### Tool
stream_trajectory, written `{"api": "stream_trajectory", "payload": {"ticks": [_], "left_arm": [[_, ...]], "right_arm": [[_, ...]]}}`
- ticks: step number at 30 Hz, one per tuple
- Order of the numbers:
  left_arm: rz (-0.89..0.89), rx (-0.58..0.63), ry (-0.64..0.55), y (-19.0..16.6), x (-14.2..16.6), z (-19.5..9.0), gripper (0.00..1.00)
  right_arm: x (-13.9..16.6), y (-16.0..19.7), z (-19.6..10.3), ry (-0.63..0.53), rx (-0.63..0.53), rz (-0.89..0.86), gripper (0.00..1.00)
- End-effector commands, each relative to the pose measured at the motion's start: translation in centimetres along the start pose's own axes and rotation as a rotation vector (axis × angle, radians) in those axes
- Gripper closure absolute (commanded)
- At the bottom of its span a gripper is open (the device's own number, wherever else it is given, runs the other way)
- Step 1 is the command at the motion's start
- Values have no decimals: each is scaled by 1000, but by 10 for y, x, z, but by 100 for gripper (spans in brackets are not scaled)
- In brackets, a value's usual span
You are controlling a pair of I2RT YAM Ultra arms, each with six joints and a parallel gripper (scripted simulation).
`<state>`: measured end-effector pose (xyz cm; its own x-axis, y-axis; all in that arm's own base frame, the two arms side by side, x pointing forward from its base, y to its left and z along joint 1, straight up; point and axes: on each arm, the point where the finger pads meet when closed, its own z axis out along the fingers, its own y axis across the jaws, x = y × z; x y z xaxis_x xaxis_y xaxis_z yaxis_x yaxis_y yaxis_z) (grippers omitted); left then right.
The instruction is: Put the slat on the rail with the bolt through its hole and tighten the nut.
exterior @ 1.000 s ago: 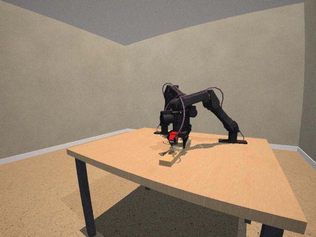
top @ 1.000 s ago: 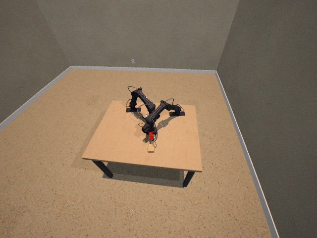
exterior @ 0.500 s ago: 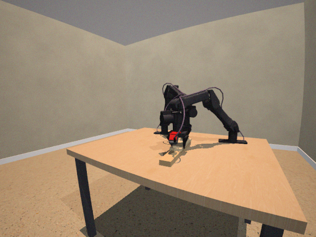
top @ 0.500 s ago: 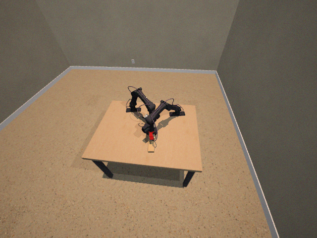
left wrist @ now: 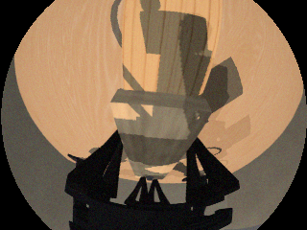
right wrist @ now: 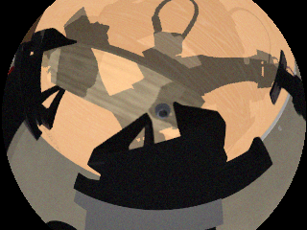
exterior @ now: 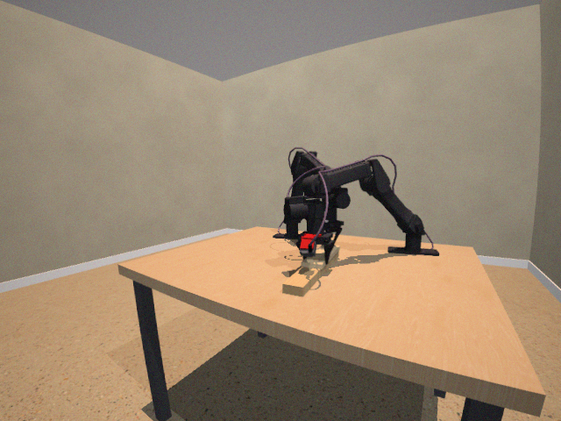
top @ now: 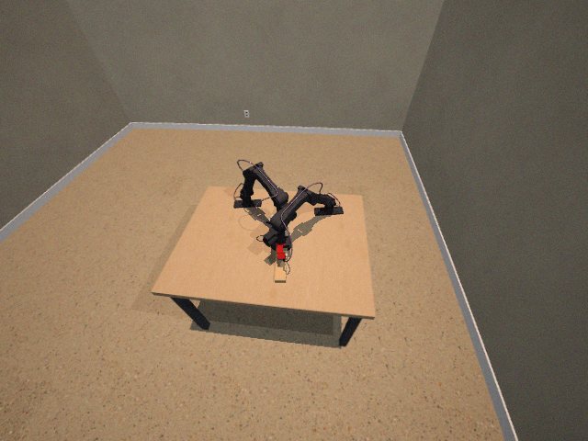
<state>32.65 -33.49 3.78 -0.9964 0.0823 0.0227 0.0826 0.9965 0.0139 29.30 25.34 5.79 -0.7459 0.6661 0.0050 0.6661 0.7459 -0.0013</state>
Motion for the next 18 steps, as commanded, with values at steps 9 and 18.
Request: {"api": "stream_trajectory", "payload": {"ticks": [9,18], "left_arm": [[0,9,-12,-1,-2,-6,28],[0,9,-12,-1,-2,-6,28]], "right_arm": [[0,1,-6,-7,-11,-651,66],[0,1,-7,-10,-10,-1043,66]]}}
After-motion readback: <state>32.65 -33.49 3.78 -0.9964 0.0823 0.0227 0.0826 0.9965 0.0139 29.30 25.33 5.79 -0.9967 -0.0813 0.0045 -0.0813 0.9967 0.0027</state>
